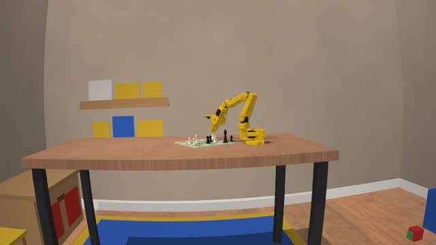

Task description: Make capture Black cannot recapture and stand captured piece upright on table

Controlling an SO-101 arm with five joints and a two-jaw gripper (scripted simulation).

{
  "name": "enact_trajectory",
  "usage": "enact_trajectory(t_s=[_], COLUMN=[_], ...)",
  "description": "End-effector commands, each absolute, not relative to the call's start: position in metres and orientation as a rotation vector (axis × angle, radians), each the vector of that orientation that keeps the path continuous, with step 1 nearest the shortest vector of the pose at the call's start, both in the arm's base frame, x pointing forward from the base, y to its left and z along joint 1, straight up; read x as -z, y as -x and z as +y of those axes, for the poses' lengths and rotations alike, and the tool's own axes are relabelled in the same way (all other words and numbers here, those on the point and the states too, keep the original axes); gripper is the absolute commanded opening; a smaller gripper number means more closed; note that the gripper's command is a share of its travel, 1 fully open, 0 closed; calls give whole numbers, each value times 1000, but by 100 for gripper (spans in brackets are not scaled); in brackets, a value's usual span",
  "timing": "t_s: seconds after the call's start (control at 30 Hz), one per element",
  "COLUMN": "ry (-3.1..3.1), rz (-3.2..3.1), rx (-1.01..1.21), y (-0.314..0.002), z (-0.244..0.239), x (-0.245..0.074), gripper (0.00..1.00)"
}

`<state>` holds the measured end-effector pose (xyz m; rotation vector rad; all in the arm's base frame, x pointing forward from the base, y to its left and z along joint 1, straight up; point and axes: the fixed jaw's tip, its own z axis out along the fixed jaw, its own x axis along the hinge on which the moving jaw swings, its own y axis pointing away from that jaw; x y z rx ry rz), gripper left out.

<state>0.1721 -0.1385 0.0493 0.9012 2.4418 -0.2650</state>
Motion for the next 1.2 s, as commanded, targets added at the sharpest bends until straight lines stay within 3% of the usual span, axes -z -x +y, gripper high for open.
enact_trajectory(t_s=[0.0, 0.73, 1.17], ry=[-900, -900, -900], rz=[2459, 2459, 2459], rx=[261, 261, 261], y=[-170, -170, -170], z=[-137, -137, -137], x=[-43, -37, -37], gripper=[0, 0, 10])
